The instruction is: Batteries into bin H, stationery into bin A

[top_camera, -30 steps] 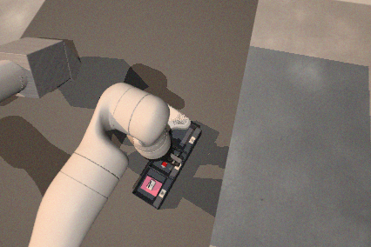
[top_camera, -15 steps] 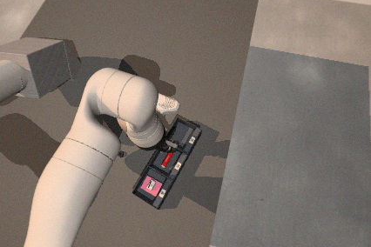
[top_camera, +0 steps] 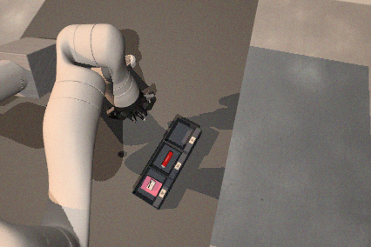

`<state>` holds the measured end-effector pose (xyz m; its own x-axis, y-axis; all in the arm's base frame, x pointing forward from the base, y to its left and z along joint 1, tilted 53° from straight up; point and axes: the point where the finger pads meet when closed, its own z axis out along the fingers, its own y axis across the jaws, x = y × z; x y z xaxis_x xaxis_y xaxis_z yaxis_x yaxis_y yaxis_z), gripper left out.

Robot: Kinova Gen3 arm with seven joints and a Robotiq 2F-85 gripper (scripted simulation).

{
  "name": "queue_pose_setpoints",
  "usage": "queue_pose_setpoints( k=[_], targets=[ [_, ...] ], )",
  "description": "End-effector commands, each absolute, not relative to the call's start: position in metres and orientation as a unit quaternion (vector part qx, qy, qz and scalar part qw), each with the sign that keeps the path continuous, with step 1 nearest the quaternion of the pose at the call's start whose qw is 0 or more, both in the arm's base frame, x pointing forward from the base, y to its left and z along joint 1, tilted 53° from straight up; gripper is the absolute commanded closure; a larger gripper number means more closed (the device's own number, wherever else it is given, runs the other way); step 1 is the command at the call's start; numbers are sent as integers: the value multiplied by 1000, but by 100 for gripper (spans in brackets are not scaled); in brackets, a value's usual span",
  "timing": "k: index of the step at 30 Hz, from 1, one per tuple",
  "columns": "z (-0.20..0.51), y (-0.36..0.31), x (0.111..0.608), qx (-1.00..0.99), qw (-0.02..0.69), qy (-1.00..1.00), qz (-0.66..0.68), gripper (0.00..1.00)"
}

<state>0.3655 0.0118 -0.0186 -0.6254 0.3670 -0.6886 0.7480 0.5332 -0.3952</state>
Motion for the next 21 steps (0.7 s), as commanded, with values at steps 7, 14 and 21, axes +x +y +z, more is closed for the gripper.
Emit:
queue_pose_setpoints(
  k=[7, 14, 21],
  targets=[
    [-41, 23, 341, 181, 207, 878, -392, 76],
    [-42, 23, 340, 131, 185, 887, -404, 76],
    [-42, 23, 340, 131, 185, 887, -404, 76]
  ],
)
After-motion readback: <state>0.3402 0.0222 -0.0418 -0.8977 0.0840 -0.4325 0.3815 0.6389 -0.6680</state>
